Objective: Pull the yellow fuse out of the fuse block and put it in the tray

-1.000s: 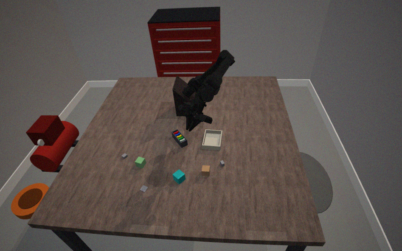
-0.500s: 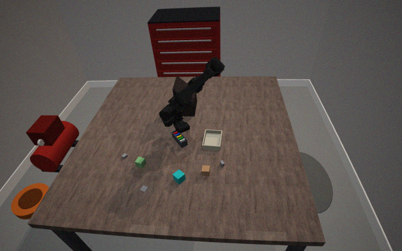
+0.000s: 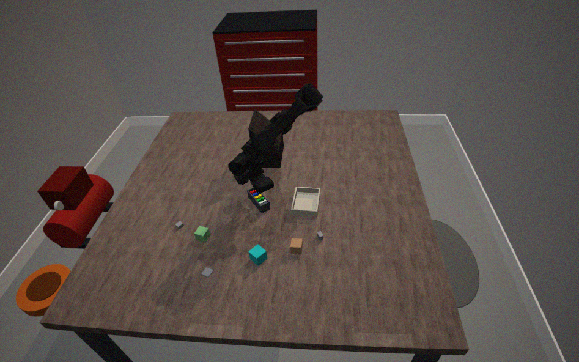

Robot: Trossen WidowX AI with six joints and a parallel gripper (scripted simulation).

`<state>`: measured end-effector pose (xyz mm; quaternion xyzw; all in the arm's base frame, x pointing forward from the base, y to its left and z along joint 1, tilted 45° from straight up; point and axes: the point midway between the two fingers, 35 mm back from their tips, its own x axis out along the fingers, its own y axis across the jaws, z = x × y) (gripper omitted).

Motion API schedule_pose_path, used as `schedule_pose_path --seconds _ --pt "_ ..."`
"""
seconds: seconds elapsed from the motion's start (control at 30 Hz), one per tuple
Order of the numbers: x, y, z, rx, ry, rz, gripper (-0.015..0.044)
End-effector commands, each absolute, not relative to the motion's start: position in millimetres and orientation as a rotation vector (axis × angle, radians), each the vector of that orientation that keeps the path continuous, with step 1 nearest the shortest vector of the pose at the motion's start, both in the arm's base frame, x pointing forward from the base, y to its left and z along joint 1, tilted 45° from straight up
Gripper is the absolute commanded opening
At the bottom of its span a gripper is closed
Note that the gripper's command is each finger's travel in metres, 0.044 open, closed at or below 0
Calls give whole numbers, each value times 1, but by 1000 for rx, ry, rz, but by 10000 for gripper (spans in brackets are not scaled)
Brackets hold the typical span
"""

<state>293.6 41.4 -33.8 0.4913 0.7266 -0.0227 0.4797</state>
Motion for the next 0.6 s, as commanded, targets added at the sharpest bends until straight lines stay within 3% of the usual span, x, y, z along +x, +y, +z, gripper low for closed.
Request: schedule_pose_path --seconds 0.0,0.57 --pt "292 45 -37 1206 1777 -58 71" --pt "291 56 -49 1206 1778 -57 71"
